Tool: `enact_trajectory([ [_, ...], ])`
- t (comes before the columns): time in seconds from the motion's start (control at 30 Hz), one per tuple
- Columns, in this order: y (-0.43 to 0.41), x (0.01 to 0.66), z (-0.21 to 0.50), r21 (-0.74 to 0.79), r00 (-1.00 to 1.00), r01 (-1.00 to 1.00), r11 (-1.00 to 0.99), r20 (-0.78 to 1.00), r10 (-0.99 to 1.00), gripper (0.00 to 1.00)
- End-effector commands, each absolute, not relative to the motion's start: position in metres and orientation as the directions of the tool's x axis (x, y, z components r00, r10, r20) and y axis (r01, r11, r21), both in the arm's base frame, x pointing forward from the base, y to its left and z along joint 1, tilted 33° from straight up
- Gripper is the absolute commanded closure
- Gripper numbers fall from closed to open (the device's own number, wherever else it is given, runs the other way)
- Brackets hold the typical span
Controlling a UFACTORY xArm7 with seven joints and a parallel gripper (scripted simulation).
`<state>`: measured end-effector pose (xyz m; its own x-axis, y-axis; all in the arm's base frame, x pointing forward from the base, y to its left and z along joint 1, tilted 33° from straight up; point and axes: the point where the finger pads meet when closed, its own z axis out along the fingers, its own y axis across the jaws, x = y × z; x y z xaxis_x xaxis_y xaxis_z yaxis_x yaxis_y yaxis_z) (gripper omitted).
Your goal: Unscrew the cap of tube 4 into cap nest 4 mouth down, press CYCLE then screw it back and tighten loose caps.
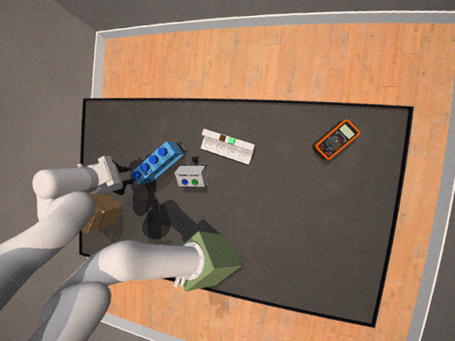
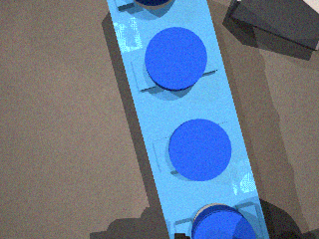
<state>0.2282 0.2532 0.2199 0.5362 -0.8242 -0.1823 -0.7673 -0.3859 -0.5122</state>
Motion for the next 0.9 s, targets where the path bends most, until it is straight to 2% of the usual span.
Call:
enact_trajectory([
  [0.0,0.25,0.225,0.227,-0.513,0.537,-0.767,-0.386,-0.183,-0.824,0.54],
  [0.13,0.25,0.225,0.227,-0.513,0.537,-0.767,-0.386,-0.183,-0.824,0.54],
  [0.23,0.233,0.243,0.225,-0.542,0.71,-0.61,-0.577,-0.05,-0.703,0.54],
  [0.47,0.213,0.262,0.224,-0.539,0.833,-0.426,-0.727,0.08,-0.547,0.54],
  [0.87,0.215,0.263,0.222,-0.539,0.834,-0.425,-0.727,0.08,-0.547,0.54],
])
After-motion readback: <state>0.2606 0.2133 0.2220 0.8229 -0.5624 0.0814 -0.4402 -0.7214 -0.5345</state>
